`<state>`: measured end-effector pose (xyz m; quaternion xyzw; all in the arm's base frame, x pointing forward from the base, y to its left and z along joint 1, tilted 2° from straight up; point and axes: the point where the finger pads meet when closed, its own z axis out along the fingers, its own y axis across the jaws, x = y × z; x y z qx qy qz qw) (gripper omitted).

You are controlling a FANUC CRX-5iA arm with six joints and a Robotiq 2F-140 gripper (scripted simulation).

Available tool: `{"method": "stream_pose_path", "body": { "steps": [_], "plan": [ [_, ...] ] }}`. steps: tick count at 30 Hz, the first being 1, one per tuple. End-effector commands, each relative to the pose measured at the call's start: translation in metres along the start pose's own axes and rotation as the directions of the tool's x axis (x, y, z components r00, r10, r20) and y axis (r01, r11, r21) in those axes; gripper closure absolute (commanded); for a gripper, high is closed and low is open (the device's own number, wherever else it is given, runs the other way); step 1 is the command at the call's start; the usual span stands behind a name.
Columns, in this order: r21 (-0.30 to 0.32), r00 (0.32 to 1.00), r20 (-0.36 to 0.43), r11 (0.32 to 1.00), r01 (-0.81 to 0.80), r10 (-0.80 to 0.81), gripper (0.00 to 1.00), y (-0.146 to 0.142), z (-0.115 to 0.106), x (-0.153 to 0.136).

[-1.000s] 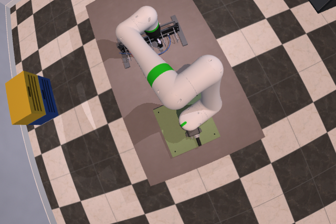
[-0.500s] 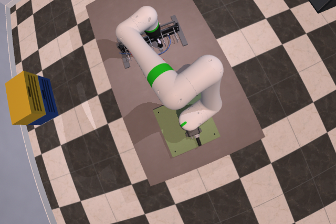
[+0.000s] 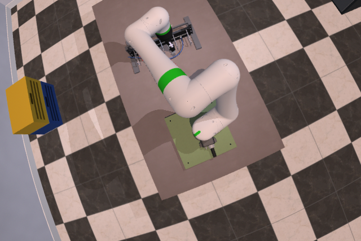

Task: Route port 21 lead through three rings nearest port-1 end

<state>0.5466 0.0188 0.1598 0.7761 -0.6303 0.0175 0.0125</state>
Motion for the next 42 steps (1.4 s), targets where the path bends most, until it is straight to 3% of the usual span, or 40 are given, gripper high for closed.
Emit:
{"method": "stream_pose_path", "body": {
  "steps": [1,42],
  "plan": [
    [0.000,1.000,0.000,1.000,0.000,0.000,0.80,0.000,0.001,0.000],
    [0.000,1.000,0.000,1.000,0.000,0.000,0.80,0.000,0.088,0.000]
  ]
}}
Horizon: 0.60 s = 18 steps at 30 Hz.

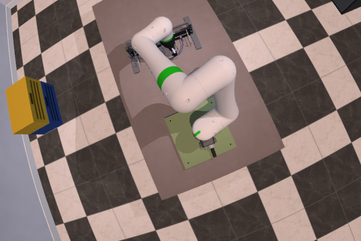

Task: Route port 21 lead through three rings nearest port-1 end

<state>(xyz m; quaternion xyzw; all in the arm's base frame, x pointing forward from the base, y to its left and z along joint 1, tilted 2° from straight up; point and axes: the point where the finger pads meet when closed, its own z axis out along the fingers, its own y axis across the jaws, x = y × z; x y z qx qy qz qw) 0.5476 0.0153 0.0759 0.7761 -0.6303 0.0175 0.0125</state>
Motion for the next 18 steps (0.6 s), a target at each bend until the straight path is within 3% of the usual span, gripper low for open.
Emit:
{"method": "stream_pose_path", "body": {
  "steps": [1,18],
  "plan": [
    [0.000,1.000,0.000,1.000,0.000,0.000,0.80,-0.0002,0.0055,0.0001],
    [0.000,1.000,0.000,1.000,0.000,0.000,0.80,-0.0002,0.0112,0.0001]
  ]
}}
